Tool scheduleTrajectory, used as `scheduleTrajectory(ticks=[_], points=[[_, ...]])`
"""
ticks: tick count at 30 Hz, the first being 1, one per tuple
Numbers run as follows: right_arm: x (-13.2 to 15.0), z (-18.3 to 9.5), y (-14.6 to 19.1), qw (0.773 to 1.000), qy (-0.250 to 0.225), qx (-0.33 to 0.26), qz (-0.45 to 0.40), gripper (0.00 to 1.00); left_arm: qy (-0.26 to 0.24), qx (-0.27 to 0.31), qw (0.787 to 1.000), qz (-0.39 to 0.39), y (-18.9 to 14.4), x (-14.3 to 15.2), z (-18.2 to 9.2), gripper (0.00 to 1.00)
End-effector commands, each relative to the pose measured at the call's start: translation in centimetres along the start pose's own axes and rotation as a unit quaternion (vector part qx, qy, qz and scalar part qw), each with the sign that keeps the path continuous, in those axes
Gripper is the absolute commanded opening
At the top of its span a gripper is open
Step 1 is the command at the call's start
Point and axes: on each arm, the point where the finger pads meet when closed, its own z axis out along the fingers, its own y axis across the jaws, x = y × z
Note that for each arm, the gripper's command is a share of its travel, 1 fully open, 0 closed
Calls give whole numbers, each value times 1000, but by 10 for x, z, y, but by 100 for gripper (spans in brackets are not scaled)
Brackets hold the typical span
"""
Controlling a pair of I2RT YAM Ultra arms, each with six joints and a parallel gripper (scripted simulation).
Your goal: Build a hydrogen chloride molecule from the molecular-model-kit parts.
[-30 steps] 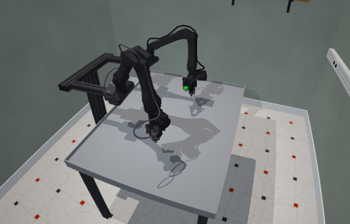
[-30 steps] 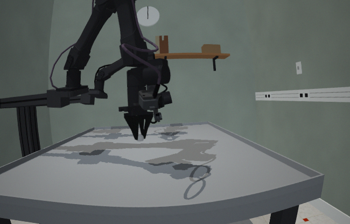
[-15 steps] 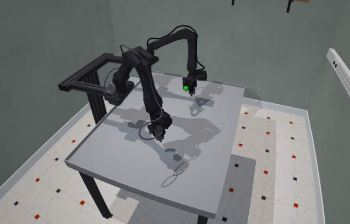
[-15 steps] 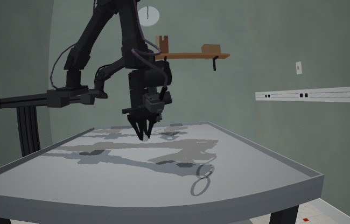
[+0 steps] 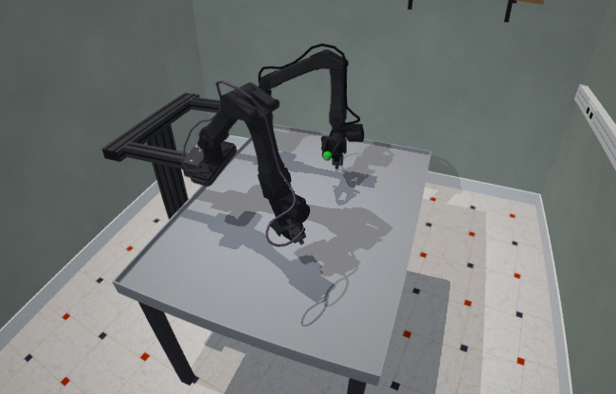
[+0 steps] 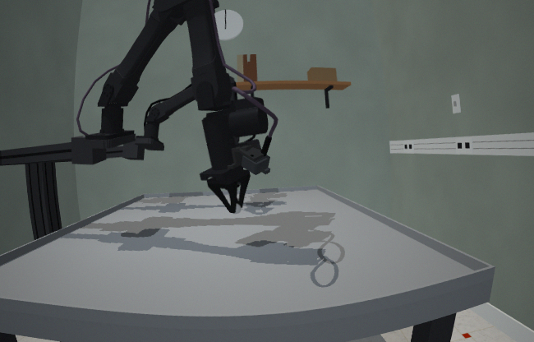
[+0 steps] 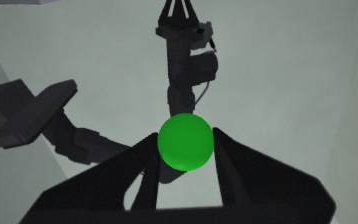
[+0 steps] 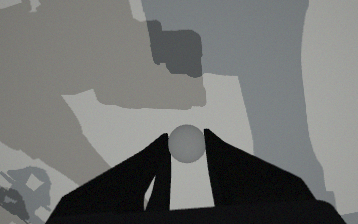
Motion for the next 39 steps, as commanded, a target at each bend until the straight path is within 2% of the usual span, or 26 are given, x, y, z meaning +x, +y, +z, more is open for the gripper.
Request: scheduleTrajectory(ticks=[1,19,31,33,39], points=[[-20,1,24,998,-24,-38,-48,0,7,2,1000,13,-5,10,-1,0],[-8,11,81,971,-26,-139,-193,0,7,2,1000,13,-5,10,-1,0],[12,14,123,926,-34,-220,-304,0,7,2,1000,13,-5,10,-1,0],[12,14,123,926,-34,-220,-304,0,7,2,1000,13,-5,10,-1,0],[21,13,143,897,-43,-258,-355,0,7,2,1000,13,-5,10,-1,0]])
